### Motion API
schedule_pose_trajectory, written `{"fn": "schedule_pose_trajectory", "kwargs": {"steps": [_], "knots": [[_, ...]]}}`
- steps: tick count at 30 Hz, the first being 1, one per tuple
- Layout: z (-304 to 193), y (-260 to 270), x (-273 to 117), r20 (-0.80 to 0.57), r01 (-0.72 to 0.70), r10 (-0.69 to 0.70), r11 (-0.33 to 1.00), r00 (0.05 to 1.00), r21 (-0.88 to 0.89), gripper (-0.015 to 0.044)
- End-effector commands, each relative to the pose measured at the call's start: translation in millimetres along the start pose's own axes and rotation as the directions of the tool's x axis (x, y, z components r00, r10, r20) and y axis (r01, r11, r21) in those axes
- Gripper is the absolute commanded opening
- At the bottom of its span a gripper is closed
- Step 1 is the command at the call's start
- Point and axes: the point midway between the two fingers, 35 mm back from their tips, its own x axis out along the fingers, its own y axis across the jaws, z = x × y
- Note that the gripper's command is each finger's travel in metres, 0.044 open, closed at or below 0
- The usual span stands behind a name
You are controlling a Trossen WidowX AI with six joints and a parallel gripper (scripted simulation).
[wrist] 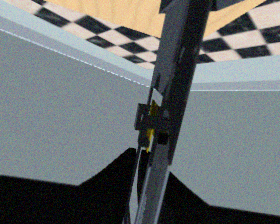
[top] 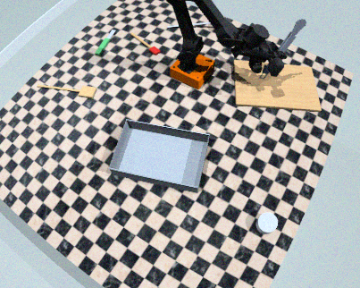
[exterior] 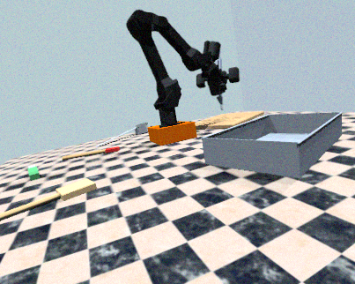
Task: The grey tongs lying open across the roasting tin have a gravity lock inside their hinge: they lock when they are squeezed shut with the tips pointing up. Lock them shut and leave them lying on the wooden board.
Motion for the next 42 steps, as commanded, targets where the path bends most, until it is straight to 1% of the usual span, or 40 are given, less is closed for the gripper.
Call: {"fn": "schedule_pose_trajectory", "kwargs": {"steps": [1, 10, 14, 28, 42], "knots": [[-1, -1, 0, -0.006, 0.004, -0.004, 1.000, 1.000, 0.003, -0.0150], [-1, -1, 0, -0.006, 0.004, -0.004, 1.000, 1.000, 0.003, -0.0150], [-2, 1, 4, 0.017, 0.002, -0.002, 1.000, 1.000, 0.011, -0.0150], [-4, 14, 30, 0.214, -0.019, 0.006, 0.998, 0.977, 0.062, -0.0150], [-5, 18, 47, 0.416, -0.039, 0.001, 0.996, 0.909, 0.083, -0.0150]]}}
